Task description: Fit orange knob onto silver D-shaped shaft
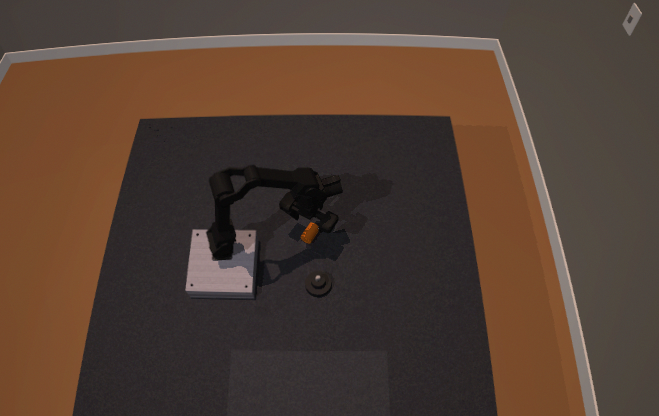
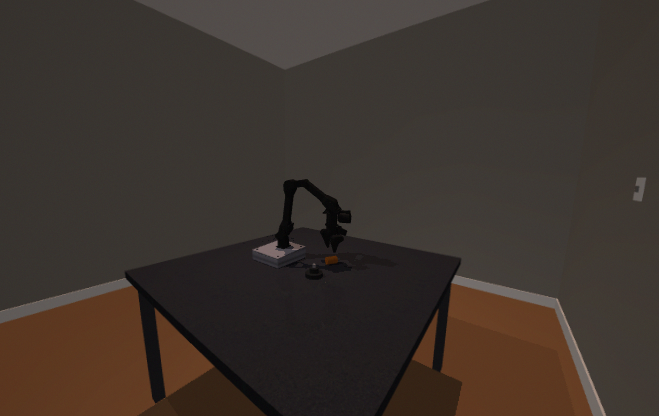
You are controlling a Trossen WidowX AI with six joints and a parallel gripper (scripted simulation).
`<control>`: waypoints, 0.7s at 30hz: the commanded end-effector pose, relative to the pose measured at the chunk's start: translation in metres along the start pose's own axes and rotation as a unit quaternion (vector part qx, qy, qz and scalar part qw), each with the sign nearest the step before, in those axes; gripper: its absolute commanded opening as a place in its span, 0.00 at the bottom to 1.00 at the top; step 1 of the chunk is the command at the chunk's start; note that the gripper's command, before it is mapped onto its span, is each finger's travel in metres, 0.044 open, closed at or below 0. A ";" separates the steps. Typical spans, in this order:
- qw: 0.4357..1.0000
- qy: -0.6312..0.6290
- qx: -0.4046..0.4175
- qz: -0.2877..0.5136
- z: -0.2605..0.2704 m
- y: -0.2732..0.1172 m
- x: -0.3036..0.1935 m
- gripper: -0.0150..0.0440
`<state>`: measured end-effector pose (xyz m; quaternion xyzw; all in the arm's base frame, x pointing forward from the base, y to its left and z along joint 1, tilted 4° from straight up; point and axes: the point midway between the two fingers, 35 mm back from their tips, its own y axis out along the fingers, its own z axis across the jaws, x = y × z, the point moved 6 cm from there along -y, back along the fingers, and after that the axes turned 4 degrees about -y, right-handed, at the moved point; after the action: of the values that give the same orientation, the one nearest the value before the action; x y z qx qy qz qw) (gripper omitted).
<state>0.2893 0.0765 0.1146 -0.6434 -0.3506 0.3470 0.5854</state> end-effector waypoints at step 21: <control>1.000 -0.006 0.003 -0.002 0.001 0.046 0.004 1.00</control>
<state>0.2942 0.0772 0.0749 -0.6422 -0.3546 0.3473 0.5842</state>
